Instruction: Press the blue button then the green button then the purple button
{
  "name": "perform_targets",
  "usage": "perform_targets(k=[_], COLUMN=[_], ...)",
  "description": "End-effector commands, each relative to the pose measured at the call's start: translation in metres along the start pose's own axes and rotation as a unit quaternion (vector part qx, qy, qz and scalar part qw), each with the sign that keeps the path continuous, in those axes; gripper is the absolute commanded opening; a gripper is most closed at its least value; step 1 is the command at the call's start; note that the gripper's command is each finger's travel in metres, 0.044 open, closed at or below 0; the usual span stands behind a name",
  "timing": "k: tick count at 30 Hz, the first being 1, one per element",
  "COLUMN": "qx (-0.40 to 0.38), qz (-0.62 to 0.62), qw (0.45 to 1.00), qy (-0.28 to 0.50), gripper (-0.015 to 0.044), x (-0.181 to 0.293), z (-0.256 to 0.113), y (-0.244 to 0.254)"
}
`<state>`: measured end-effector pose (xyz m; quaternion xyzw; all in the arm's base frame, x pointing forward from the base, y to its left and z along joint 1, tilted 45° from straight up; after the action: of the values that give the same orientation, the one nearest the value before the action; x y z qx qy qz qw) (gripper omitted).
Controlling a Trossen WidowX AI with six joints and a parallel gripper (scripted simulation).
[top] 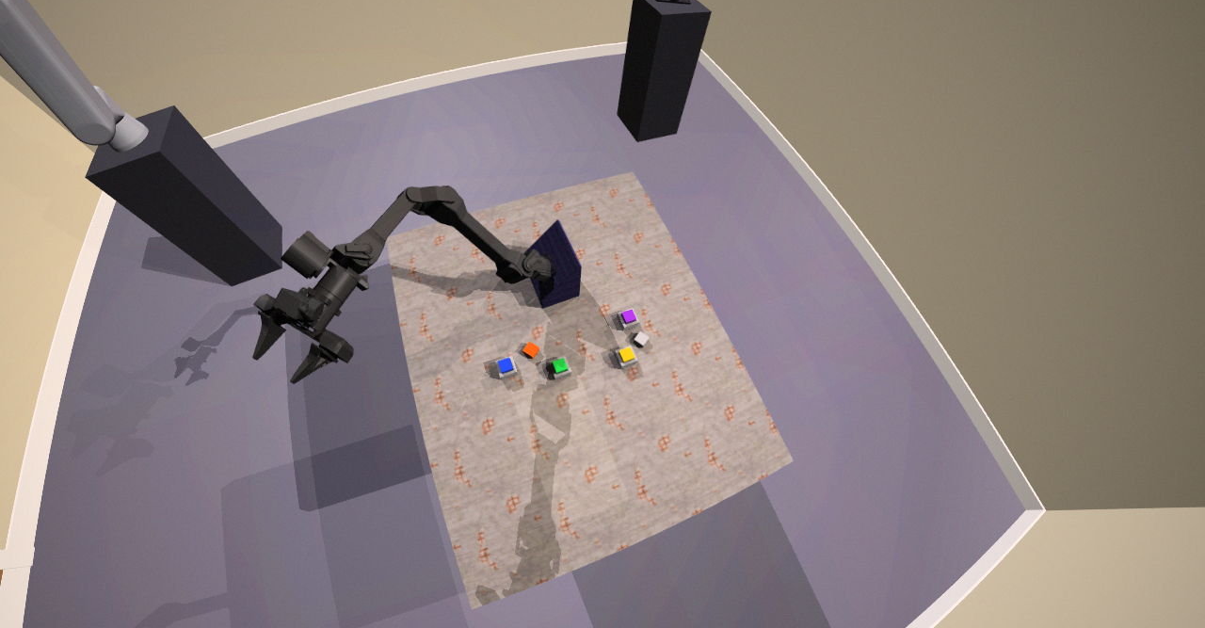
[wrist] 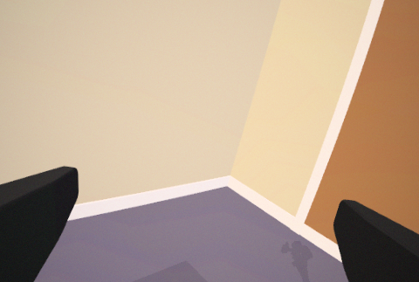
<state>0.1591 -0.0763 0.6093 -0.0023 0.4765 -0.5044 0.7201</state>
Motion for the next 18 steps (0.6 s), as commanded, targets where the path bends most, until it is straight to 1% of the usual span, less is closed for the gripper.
perform_targets(k=[1,6,10,14,18], qx=[-0.071,-0.157,-0.21,-0.243,-0.249], qz=[0.034,0.062,0.056,0.013,-0.084], qw=[0.992,0.954,0.901,0.829,0.738], qy=[0.099,0.249,0.376,0.504,0.621], gripper=[0.04,0.04,0.04,0.04,0.04], x=[0.041,0.097,0.14,0.181,0.217], z=[0.009,-0.002,-0.029,-0.074,-0.136], y=[0.049,0.118,0.169,0.211,0.236])
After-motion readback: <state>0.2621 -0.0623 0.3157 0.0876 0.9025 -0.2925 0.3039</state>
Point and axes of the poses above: the point midway between the two fingers, 35 mm back from their tips, its own z axis out along the fingers, its own y axis across the jaws, x = y × z, the point moved 6 cm from there along -z, back along the fingers, and after that the axes turned 7 degrees about z, right-handed, at the moved point
